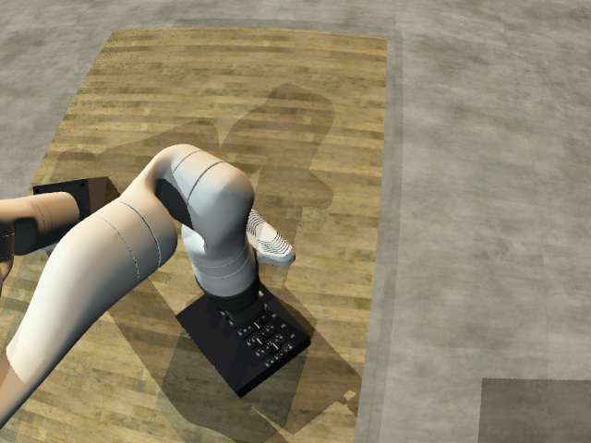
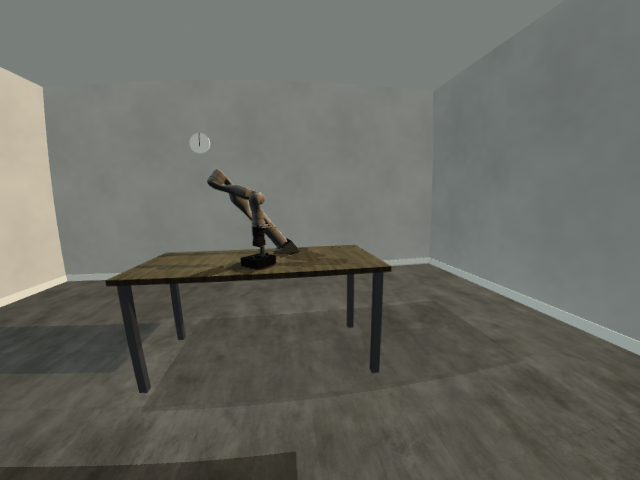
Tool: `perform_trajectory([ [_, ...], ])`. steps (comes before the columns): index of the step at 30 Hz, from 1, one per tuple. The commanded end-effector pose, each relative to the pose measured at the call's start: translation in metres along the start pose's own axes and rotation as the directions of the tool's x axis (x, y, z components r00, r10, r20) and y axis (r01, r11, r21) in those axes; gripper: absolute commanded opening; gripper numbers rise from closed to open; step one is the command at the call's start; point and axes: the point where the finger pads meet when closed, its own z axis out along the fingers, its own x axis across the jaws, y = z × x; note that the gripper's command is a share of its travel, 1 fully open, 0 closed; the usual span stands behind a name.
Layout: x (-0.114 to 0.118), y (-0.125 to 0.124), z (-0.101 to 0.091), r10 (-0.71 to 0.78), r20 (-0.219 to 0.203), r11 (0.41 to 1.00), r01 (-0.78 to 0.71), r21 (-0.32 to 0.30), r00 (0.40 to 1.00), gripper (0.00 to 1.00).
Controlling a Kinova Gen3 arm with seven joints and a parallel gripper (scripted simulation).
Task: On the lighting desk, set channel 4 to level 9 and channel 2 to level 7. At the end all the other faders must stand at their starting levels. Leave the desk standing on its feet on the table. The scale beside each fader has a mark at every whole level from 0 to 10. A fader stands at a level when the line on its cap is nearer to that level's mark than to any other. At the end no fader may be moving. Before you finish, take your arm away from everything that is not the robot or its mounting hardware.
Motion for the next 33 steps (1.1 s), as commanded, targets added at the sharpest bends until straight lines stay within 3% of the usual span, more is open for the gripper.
perform_trajectory([
  [1, 0.0002, -0.0004, -0.0007, 0.0, -0.001, 1.0, 0.0, 0.001, 1.0, 0.0],
  [33, 0.0002, 0.0095, -0.0006, 0.0, -0.001, 1.0, 0.0, 0.001, 1.0, 0.0],
])
